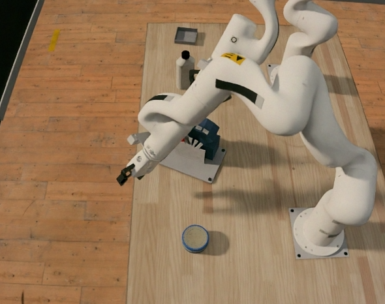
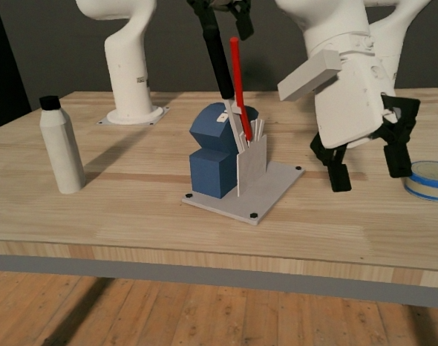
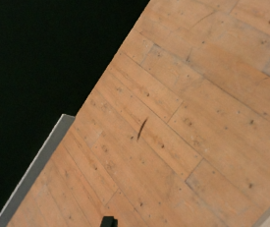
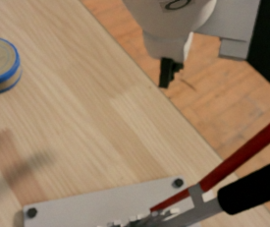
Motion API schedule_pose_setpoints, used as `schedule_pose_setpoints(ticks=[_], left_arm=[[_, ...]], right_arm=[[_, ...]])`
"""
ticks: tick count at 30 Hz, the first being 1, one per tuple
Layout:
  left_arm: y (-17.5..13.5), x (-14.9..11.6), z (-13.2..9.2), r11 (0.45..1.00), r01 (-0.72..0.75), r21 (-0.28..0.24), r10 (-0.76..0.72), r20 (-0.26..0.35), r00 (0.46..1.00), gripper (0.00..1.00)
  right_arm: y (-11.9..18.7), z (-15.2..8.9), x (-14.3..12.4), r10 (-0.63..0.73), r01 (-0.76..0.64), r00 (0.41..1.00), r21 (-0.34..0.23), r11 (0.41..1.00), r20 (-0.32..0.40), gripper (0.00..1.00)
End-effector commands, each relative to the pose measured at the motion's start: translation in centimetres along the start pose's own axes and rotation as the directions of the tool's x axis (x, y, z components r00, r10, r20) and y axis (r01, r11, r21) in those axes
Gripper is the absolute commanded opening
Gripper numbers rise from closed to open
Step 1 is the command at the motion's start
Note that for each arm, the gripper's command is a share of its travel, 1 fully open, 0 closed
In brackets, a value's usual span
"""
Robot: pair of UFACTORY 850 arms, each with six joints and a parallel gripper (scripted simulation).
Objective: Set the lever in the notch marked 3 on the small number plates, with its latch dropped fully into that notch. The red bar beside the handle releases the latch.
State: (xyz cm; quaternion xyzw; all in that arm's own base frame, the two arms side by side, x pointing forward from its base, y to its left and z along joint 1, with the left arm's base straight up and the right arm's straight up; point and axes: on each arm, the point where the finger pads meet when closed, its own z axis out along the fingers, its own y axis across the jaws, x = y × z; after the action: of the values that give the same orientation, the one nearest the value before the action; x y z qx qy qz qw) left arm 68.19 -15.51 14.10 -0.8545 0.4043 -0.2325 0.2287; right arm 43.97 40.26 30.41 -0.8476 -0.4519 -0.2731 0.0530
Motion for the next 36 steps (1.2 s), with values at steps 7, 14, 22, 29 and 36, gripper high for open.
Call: schedule_pose_setpoints(ticks=[7,14,22,29,36], left_arm=[[-0.1,0.1,0.0,1.000,0.001,0.001,-0.001,-0.001,1.000,1.00],[-0.1,0.1,0.0,1.000,0.001,0.001,-0.001,-0.001,1.000,1.00],[-0.5,0.4,-0.3,1.000,0.012,0.012,-0.012,0.004,1.000,1.00],[-2.9,2.0,-2.2,0.994,0.085,0.068,-0.088,0.042,0.995,1.00],[-4.2,3.0,-3.9,0.986,0.138,0.097,-0.146,0.075,0.986,1.00]], right_arm=[[0.0,-0.1,0.1,0.000,0.000,1.000,0.000,1.000,-0.002,1.00],[0.0,-0.1,0.1,0.000,0.000,1.000,0.000,1.000,-0.002,1.00],[0.3,-0.1,0.0,0.004,-0.004,1.000,-0.003,1.000,-0.001,1.00],[3.0,-0.4,-0.8,0.047,-0.047,0.999,-0.029,0.998,0.017,1.00],[7.4,-1.1,-2.4,0.123,-0.119,0.991,-0.074,0.990,0.044,1.00]])
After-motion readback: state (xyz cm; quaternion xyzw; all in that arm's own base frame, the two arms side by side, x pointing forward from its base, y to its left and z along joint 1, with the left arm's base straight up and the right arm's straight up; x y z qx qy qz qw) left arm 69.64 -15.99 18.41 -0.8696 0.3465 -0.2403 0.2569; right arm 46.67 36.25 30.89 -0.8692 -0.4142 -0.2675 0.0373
